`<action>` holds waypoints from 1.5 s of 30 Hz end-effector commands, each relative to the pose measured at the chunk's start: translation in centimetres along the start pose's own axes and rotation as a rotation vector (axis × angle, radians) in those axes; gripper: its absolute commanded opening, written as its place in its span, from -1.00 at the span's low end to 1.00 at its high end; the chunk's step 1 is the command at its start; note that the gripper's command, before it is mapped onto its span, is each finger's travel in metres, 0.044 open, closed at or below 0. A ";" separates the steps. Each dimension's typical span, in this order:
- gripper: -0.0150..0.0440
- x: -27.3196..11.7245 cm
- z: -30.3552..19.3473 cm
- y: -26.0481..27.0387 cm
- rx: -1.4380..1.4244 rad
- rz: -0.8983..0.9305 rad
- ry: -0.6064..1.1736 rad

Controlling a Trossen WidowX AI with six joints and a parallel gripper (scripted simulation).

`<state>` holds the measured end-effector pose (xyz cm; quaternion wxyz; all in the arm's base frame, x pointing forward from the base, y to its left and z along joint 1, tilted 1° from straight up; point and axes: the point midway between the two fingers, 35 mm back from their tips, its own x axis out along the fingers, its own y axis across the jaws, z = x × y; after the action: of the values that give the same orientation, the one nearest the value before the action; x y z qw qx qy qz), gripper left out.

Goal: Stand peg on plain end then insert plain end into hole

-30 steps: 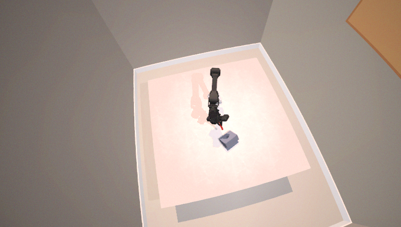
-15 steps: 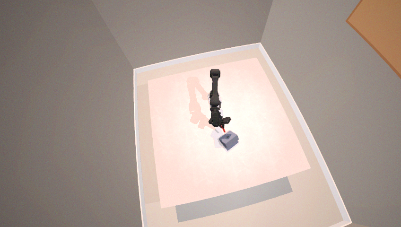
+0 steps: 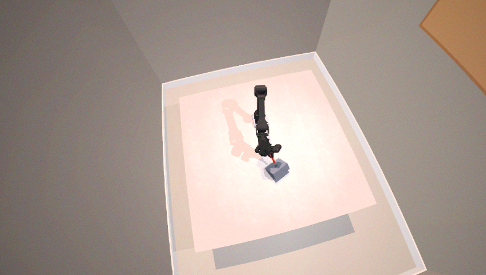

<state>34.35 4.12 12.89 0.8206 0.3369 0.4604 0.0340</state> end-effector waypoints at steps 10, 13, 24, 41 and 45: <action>-0.49 1.2 -0.1 -0.1 0.000 -0.001 -0.001; -0.49 1.7 -0.1 0.0 0.000 -0.001 -0.001; -0.49 2.5 -0.1 -0.1 -0.003 0.001 -0.001; -0.49 2.4 -0.1 0.0 -0.006 0.002 0.001; -0.49 2.7 -0.1 0.0 -0.006 0.002 0.001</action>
<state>35.65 5.05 11.02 0.8208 0.3350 0.4611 0.0362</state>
